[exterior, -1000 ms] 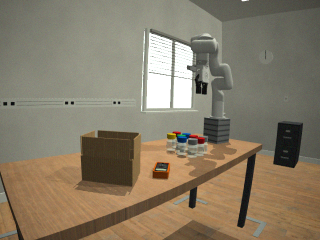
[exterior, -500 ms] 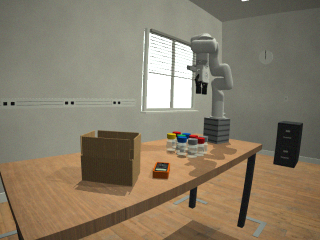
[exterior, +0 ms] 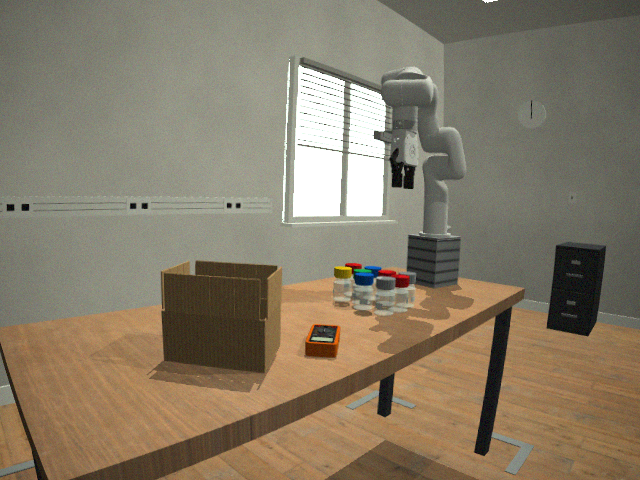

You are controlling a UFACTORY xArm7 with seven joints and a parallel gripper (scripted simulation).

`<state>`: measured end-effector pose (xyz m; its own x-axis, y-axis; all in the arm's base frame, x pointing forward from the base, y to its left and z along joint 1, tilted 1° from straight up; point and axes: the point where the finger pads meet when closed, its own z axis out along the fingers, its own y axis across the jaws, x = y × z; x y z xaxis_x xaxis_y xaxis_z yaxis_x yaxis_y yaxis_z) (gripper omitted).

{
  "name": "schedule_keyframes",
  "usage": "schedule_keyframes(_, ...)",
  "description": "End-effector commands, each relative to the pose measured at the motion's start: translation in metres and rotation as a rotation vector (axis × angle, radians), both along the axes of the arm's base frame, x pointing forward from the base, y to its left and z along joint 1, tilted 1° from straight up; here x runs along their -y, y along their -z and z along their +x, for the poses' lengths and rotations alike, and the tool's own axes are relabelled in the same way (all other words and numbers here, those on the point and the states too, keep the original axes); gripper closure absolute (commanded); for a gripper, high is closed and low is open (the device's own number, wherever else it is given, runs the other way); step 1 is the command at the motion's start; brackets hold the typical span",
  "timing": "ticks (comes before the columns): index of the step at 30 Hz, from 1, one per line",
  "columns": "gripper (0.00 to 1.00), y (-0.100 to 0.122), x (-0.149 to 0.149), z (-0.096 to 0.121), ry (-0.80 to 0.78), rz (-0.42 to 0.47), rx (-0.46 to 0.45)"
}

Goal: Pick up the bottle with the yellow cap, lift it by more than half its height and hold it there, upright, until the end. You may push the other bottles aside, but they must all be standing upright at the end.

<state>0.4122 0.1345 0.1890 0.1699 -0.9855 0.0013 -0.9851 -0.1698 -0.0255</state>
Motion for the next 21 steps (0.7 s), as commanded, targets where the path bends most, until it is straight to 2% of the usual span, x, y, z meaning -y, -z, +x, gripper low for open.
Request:
schedule_keyframes(1, 0.21, -0.0014, -0.0003, 0.0006, 0.0, 0.001, 0.003)
schedule_keyframes(11, 0.21, -0.0002, 0.001, 0.0018, 0.028, 0.007, 0.0)
schedule_keyframes(21, 0.21, 0.0054, 0.0075, 0.0072, 0.155, 0.019, -0.011)
